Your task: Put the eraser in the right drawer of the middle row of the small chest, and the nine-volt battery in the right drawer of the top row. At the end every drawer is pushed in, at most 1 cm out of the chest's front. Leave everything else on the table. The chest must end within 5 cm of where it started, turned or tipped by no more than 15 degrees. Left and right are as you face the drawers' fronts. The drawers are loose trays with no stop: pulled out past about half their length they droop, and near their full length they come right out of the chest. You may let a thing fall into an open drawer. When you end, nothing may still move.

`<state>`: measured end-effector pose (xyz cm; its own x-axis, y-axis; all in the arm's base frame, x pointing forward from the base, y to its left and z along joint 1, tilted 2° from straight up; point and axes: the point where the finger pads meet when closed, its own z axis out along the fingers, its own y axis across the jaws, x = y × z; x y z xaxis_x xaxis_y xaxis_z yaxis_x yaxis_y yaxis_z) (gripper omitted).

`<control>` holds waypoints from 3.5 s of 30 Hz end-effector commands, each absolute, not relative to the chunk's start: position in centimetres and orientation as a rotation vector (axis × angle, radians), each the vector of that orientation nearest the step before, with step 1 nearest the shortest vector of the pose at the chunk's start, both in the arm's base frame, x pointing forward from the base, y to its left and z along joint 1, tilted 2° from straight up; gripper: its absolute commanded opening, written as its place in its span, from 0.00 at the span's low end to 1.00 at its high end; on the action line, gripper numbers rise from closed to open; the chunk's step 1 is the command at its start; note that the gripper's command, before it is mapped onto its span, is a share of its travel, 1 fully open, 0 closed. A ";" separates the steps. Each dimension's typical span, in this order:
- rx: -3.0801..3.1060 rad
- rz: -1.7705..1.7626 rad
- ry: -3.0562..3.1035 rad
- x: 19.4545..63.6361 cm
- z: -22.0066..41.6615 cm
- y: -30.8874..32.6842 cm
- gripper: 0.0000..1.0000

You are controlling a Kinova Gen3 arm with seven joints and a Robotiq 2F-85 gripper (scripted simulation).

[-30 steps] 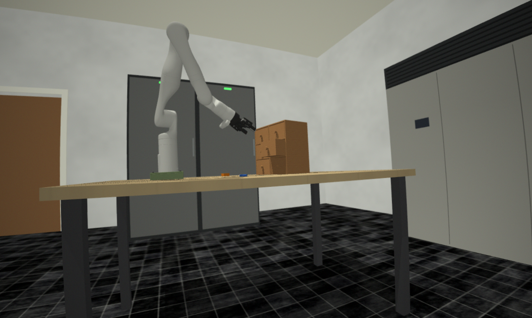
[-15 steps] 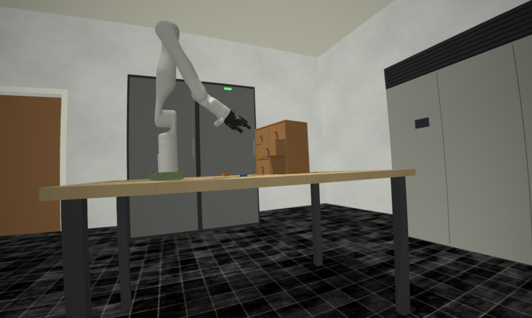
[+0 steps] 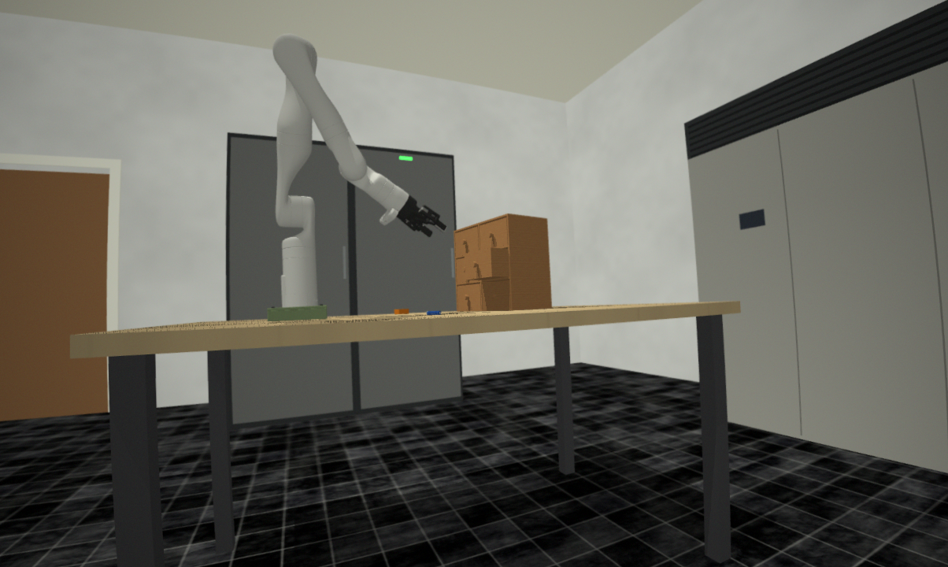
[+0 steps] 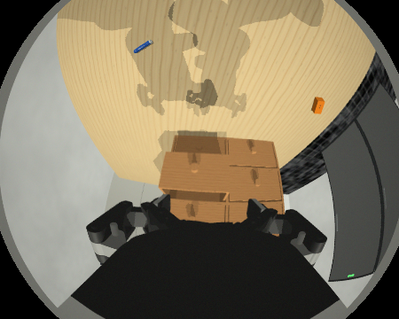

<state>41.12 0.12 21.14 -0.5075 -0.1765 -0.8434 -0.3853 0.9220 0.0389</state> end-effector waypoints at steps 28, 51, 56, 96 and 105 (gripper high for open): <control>-0.408 0.266 2.146 41.2 21.3 0.1 1.00; -0.430 0.249 2.250 41.2 21.7 0.1 1.00; -0.438 0.243 2.286 41.2 21.9 0.1 1.00; -0.511 0.177 2.623 41.2 23.2 0.0 1.00; -0.533 0.154 2.723 41.2 23.6 0.0 1.00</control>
<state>40.71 -1.01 23.27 -0.8696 -0.3220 -0.3744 -0.3612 0.9317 0.0375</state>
